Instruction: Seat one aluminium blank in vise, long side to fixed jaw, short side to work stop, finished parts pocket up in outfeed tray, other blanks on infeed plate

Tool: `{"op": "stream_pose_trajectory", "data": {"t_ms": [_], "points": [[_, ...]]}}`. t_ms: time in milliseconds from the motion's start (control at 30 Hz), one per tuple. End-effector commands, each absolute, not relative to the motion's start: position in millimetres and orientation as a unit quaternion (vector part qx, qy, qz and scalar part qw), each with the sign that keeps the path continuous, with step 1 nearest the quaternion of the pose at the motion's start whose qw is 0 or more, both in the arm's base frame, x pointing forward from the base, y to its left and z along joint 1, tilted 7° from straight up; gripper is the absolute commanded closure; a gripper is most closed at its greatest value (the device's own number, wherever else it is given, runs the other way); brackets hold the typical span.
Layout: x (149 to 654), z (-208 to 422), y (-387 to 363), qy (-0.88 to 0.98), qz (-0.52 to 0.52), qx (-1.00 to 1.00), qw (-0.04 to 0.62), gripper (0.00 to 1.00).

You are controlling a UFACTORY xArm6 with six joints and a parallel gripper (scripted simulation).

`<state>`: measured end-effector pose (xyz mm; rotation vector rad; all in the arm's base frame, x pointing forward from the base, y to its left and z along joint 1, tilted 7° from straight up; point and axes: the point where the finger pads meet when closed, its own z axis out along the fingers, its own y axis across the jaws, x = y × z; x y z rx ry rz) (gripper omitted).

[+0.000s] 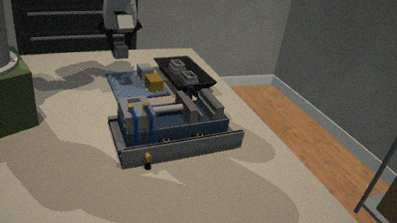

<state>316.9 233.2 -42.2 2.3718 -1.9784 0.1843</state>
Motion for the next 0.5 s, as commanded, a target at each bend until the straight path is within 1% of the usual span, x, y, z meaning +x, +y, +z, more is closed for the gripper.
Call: {"op": "stream_pose_trajectory", "data": {"t_ms": [0, 200, 467], "points": [[317, -25, 236, -0.639, 0.059, 0.766, 0.023, 1.0], [316, -10, 237, -0.639, 0.059, 0.766, 0.023, 1.0], [316, -7, 238, -0.639, 0.059, 0.766, 0.023, 1.0]]}}
